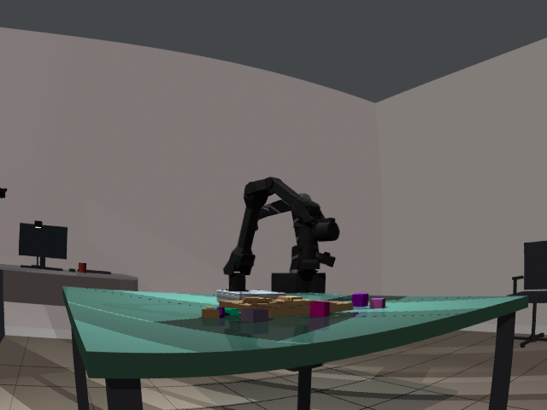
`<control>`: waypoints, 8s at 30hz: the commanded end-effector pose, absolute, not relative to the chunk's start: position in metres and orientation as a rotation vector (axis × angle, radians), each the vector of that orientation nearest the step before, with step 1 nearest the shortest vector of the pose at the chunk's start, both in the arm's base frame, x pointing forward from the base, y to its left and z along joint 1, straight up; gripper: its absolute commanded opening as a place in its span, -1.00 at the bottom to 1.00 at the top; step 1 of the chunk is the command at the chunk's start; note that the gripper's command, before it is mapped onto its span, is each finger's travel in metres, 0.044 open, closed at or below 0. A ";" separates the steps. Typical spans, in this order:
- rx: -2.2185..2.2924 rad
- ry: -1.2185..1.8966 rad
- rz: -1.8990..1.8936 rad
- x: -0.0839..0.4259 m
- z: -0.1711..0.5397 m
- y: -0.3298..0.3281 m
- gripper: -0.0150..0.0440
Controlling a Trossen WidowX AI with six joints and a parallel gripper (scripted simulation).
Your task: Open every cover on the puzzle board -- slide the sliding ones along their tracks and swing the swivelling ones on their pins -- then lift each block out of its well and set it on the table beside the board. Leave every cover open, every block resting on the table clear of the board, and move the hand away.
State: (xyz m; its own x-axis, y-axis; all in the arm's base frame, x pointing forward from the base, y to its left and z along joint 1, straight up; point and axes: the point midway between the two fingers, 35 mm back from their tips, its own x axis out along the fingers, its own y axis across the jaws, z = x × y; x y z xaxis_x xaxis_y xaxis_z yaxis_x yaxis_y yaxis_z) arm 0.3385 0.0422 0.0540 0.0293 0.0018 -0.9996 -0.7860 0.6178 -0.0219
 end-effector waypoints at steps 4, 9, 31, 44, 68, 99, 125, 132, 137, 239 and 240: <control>-0.715 1.422 0.702 0.338 0.047 0.042 0.00; -0.715 1.422 0.702 0.338 0.047 0.042 0.00; -0.715 1.422 0.702 0.339 0.039 0.043 0.00; -0.715 1.422 0.702 0.339 0.026 0.044 0.00; -0.715 1.425 0.697 0.339 0.016 0.043 -0.07; -0.715 1.423 0.700 0.339 0.042 0.043 -0.22; -0.715 1.422 0.702 0.338 0.088 0.043 -0.22; -0.715 1.422 0.702 0.336 0.106 0.042 -0.22; -0.716 1.423 0.701 0.336 0.109 0.032 -0.22; -0.730 1.443 0.692 0.185 0.081 -0.247 -0.22; -0.730 1.443 0.692 0.185 0.079 -0.247 -0.22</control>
